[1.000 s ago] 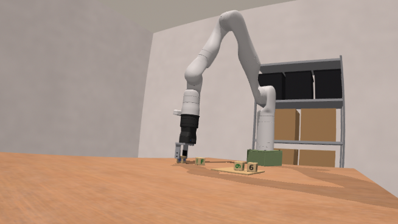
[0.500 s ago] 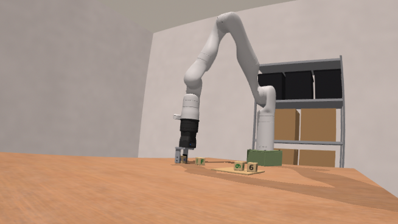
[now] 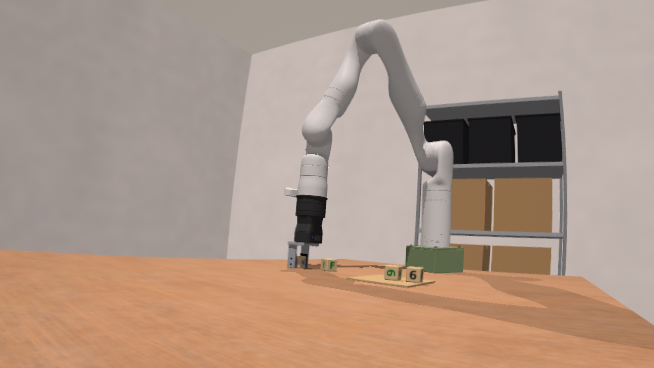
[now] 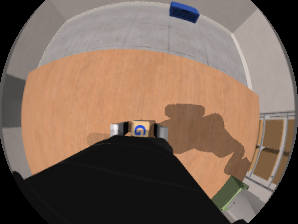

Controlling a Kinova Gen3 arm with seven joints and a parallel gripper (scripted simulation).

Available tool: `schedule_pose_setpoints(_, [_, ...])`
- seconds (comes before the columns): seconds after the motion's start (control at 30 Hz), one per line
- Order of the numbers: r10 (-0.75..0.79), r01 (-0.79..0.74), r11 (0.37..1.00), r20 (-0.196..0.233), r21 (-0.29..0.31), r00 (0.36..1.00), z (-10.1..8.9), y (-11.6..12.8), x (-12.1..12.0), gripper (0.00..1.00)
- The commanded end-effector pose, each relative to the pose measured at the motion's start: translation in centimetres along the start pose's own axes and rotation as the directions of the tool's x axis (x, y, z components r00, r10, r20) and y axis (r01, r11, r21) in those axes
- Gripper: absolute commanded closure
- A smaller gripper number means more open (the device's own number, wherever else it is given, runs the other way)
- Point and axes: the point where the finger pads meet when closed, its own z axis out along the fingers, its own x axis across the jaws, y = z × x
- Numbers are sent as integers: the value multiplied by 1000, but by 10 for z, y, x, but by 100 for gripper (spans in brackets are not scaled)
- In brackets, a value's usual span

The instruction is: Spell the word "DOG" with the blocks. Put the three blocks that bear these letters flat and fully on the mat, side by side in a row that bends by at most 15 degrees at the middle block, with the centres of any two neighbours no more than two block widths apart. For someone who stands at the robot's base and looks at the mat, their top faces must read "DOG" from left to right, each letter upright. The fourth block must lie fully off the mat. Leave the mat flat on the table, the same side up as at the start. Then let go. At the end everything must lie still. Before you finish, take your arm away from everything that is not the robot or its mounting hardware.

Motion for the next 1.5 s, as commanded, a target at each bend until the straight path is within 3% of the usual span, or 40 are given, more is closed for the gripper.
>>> schedule_pose_setpoints(0.0, [0, 0, 1000, 2, 1, 1000, -1, 0, -1, 0])
schedule_pose_setpoints(0.57, [0, 0, 1000, 2, 1, 1000, -1, 0, -1, 0])
schedule_pose_setpoints(0.6, [0, 0, 1000, 2, 1, 1000, -1, 0, -1, 13])
schedule_pose_setpoints(1.13, [0, 0, 1000, 2, 1, 1000, -1, 0, -1, 13])
schedule_pose_setpoints(1.17, [0, 0, 1000, 2, 1, 1000, -1, 0, -1, 43])
schedule_pose_setpoints(1.47, [0, 0, 1000, 2, 1, 1000, -1, 0, -1, 43])
